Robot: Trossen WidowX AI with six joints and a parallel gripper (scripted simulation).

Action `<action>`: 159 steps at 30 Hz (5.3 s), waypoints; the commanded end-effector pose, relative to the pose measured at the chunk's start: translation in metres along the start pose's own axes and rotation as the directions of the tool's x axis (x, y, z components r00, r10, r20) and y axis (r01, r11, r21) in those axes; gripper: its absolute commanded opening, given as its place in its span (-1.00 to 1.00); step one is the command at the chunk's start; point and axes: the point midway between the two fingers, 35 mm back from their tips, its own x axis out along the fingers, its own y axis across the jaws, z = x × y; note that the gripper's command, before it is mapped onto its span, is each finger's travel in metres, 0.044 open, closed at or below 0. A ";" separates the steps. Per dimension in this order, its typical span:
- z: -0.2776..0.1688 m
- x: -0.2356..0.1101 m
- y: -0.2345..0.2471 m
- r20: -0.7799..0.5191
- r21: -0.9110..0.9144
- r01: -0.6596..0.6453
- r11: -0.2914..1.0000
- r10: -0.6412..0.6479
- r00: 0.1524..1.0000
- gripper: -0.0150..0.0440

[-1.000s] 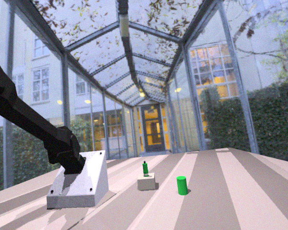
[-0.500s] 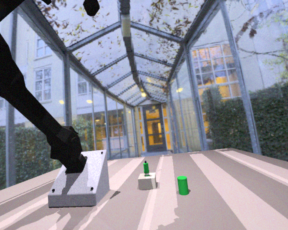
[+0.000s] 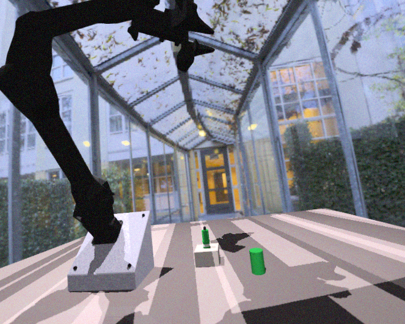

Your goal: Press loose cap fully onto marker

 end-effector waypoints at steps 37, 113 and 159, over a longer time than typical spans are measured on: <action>0.098 0.070 -0.442 0.100 -0.198 0.978 0.057 -0.992 0.078 0.35; 0.105 0.072 -0.497 0.102 -0.198 0.979 0.056 -0.992 0.078 -0.49; -0.018 0.023 -0.441 0.086 -0.206 0.976 0.064 -0.993 0.083 -0.49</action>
